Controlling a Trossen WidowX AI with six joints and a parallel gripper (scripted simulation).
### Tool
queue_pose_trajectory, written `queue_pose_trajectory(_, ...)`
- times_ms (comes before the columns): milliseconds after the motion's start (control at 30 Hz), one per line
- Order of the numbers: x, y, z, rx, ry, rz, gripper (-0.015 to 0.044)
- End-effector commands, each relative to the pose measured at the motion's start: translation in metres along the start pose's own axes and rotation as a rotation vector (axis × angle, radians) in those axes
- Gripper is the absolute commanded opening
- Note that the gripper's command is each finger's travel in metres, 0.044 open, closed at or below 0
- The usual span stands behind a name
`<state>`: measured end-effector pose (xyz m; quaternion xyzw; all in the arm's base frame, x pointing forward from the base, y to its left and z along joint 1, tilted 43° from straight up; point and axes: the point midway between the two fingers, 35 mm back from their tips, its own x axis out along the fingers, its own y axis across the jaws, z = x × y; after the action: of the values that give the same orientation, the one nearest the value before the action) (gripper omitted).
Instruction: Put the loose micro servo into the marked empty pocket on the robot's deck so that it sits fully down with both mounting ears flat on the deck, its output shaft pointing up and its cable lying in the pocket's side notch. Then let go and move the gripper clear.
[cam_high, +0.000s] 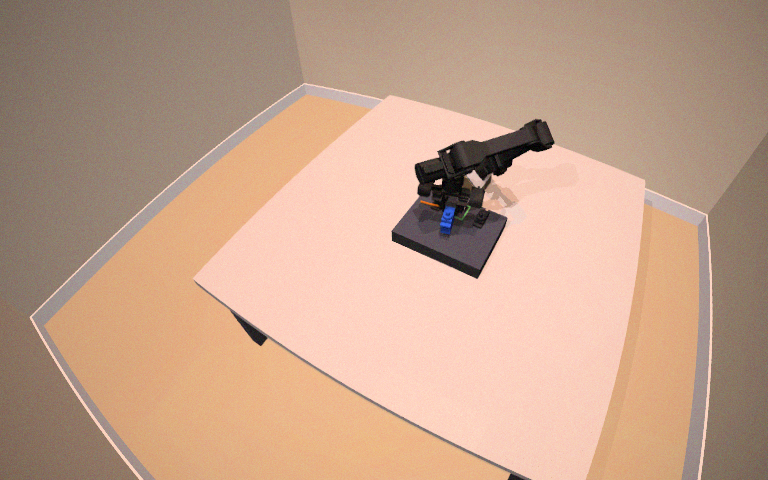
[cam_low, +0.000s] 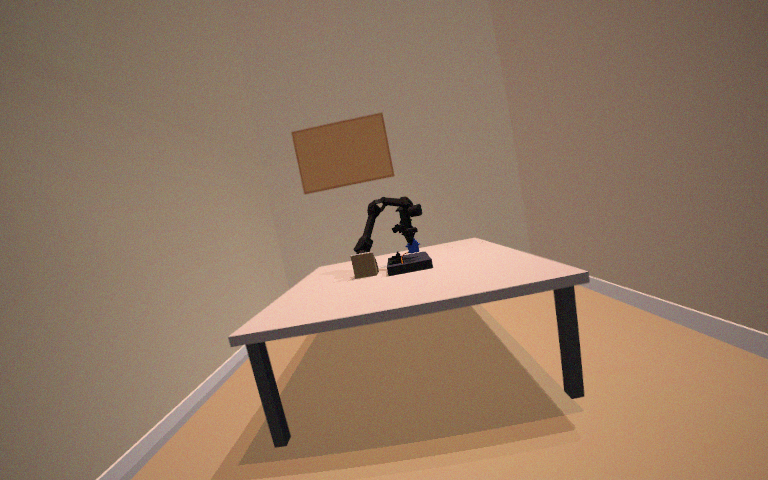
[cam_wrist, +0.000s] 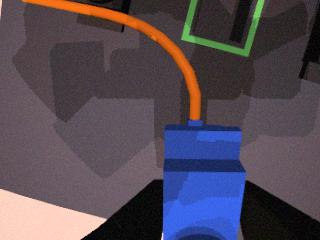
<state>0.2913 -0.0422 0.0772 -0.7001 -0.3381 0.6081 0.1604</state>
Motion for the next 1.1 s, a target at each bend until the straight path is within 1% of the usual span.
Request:
queue_pose_trajectory(0, 0.000, -0.001, 0.000, 0.147, 0.002, -0.003, 0.0000)
queue_pose_trajectory(133, 0.000, -0.001, 0.000, 0.230, 0.002, -0.003, 0.0000)
queue_pose_trajectory(433, 0.000, -0.002, 0.007, 0.234, 0.002, -0.003, 0.0000)
queue_pose_trajectory(1067, 0.000, -0.022, 0.091, 0.238, -0.002, -0.003, 0.0000)
